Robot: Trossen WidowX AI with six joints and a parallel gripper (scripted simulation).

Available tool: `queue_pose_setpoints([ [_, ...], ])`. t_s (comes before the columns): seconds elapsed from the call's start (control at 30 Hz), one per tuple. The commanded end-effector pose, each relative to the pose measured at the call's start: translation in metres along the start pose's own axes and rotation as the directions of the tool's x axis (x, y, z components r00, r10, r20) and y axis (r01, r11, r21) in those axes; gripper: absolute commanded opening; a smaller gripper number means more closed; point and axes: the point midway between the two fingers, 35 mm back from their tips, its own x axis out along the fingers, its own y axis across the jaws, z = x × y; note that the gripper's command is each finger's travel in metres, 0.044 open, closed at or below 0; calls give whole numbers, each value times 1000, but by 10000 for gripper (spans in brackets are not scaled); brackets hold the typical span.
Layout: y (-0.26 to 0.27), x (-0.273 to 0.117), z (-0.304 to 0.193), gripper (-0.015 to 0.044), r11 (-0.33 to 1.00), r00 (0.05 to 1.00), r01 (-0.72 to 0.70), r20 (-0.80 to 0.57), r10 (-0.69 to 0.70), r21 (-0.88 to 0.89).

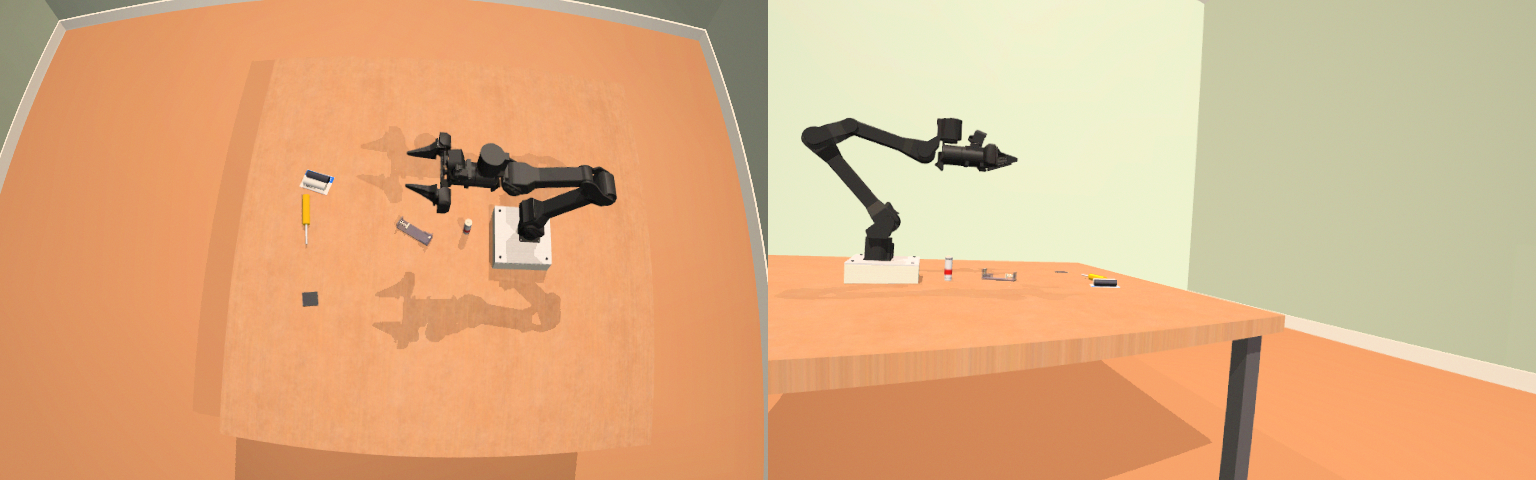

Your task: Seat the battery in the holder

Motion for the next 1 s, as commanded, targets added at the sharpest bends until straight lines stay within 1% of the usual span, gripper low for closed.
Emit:
queue_pose_setpoints([
  [0.0,-1,1,-3,374,1000,1000,3,-16,-3,1],
  [0.03,-3,2,-13,347,1000,998,11,-64,-11,5],
  [0.1,-12,3,-49,295,999,969,46,-243,-40,19],
  [0.17,-22,-3,-88,242,995,899,91,-433,-69,31],
  [0.27,-35,-29,-139,164,985,723,169,-684,-98,38],
  [0.33,-41,-52,-164,111,975,583,218,-806,-103,33],
  [0.47,-46,-96,-192,6,955,320,297,-943,-89,10],
  [0.53,-46,-120,-200,0,944,184,331,-980,-72,-7],
  [0.63,-45,-155,-203,0,926,-13,376,-999,-35,-38],
  [0.7,-45,-161,-203,0,923,-47,382,-999,-28,-44],
  [0.97,-45,-161,-203,0,923,-47,382,-999,-28,-44],
])
